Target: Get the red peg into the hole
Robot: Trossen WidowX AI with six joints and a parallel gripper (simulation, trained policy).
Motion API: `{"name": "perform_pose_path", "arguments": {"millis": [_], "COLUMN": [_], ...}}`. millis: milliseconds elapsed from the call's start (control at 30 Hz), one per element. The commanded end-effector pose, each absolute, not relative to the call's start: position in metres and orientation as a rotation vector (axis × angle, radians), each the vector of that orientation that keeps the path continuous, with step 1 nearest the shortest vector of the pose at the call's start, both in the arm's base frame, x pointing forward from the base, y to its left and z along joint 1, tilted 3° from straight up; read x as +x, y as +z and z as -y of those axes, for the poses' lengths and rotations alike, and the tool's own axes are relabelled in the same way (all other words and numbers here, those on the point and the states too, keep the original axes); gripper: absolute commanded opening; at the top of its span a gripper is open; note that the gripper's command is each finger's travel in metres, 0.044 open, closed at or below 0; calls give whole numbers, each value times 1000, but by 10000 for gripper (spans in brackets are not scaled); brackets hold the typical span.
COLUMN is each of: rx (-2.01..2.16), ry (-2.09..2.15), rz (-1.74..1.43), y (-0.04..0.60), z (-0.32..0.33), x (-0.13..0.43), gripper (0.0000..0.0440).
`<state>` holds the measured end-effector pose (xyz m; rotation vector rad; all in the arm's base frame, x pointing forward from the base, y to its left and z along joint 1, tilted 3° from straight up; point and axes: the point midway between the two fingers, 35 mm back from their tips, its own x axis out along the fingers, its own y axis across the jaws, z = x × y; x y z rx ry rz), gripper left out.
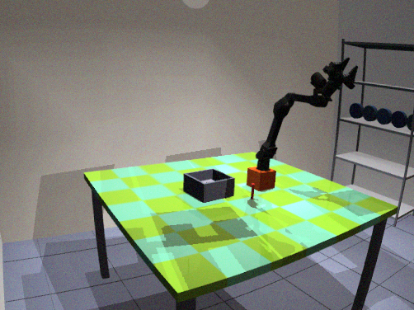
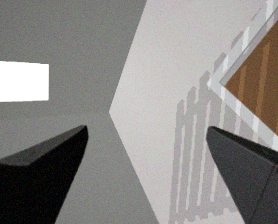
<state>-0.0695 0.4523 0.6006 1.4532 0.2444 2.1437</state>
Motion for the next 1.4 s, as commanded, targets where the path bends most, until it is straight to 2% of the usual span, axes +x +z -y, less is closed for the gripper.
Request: {"name": "perform_pose_path", "arguments": {"millis": [0, 33, 333, 667, 1000, 1367], "rx": [1445, 1431, 1265, 1129, 1042, 970], "ry": [2111, 2079, 1827, 1521, 1190, 811], "rz": [-242, -243, -380, -550, -717, -880], "y": [600, 598, 560, 507, 447, 377], "z": [-455, -459, -488, -490, -460, -399], "x": [-61, -52, 20, 102, 176, 236], "gripper": [426, 440, 440, 440, 440, 440]}}
